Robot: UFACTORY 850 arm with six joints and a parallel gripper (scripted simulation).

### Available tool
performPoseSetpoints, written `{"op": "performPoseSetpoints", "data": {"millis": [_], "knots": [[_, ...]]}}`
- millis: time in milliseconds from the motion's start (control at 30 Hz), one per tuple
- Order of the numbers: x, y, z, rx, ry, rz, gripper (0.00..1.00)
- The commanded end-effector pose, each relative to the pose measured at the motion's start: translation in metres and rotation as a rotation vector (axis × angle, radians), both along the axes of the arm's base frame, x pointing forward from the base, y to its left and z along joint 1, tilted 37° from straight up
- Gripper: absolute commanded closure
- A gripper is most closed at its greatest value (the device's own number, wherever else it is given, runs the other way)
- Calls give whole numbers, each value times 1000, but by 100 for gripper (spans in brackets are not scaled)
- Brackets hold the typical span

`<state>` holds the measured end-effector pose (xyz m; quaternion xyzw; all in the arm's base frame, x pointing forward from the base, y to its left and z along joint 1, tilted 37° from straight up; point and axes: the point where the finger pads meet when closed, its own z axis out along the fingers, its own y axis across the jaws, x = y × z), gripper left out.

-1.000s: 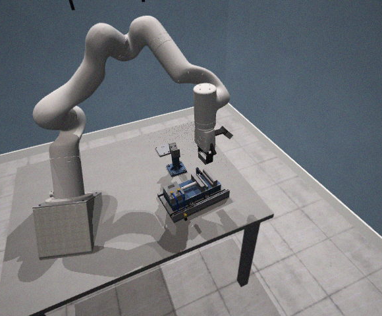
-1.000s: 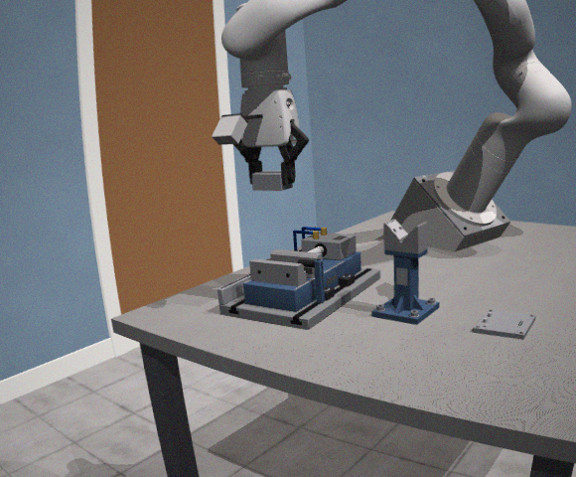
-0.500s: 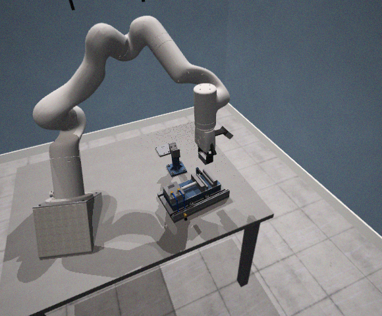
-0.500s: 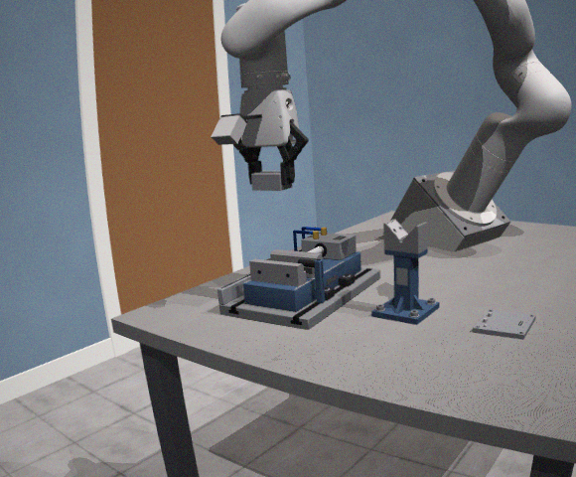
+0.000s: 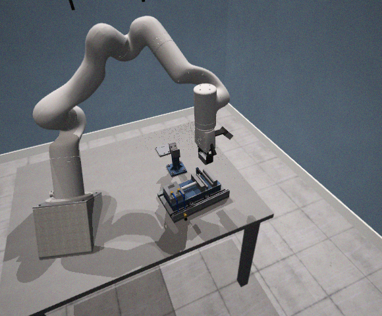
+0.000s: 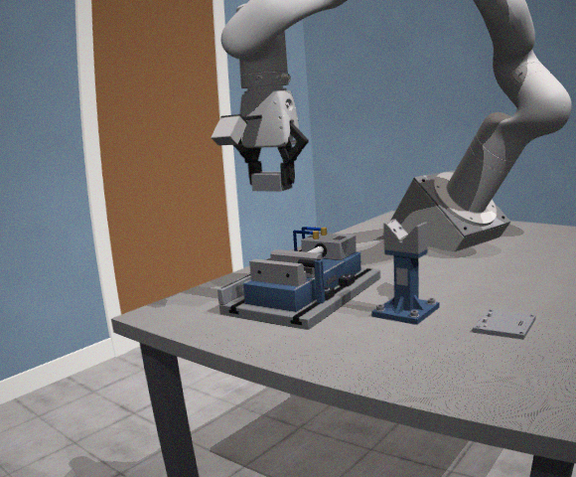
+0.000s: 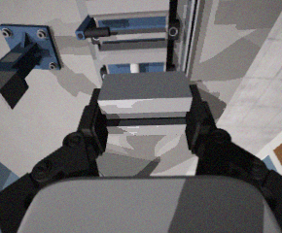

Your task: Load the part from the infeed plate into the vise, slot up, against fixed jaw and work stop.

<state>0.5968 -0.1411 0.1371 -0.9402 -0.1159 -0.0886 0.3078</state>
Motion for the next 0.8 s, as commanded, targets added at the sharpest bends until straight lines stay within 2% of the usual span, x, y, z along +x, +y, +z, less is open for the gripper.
{"op": "performPoseSetpoints", "data": {"millis": [0,767], "knots": [[1,0,0,-1,-2,-1,100],[3,13,-18,-1,-1,-1,100]]}}
